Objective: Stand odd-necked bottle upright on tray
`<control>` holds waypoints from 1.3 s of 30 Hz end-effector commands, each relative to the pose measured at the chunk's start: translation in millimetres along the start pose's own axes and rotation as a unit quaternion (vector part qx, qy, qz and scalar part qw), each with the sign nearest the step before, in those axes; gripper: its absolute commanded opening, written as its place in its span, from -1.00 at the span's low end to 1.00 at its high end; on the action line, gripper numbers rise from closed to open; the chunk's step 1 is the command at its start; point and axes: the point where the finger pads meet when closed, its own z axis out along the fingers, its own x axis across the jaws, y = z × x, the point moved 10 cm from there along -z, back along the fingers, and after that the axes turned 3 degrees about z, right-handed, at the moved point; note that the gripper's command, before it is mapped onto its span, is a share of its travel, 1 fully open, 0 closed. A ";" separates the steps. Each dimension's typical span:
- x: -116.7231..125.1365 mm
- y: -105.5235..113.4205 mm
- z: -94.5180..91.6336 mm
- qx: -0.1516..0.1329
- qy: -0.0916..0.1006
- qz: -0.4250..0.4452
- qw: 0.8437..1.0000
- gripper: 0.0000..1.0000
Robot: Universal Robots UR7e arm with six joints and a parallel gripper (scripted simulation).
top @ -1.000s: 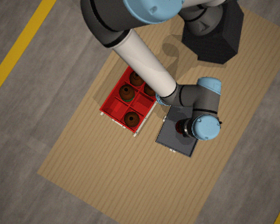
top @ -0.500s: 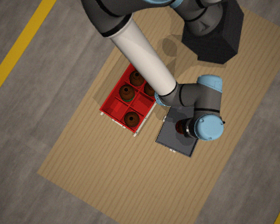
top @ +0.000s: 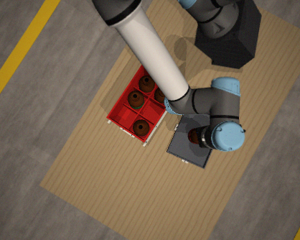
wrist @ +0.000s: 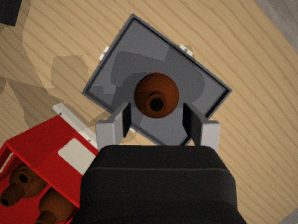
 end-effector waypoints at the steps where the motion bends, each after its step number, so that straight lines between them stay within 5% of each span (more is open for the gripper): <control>1: 0.3 0.1 -8.0 0.000 0.000 0.000 1.000 1.00; 19: 0.3 0.1 -18.3 0.000 0.000 0.000 1.000 1.00; 20: 0.3 0.1 -18.3 0.000 0.000 0.000 1.000 -1.00; 39: 0.3 0.1 -18.3 0.000 0.000 0.000 1.000 -1.00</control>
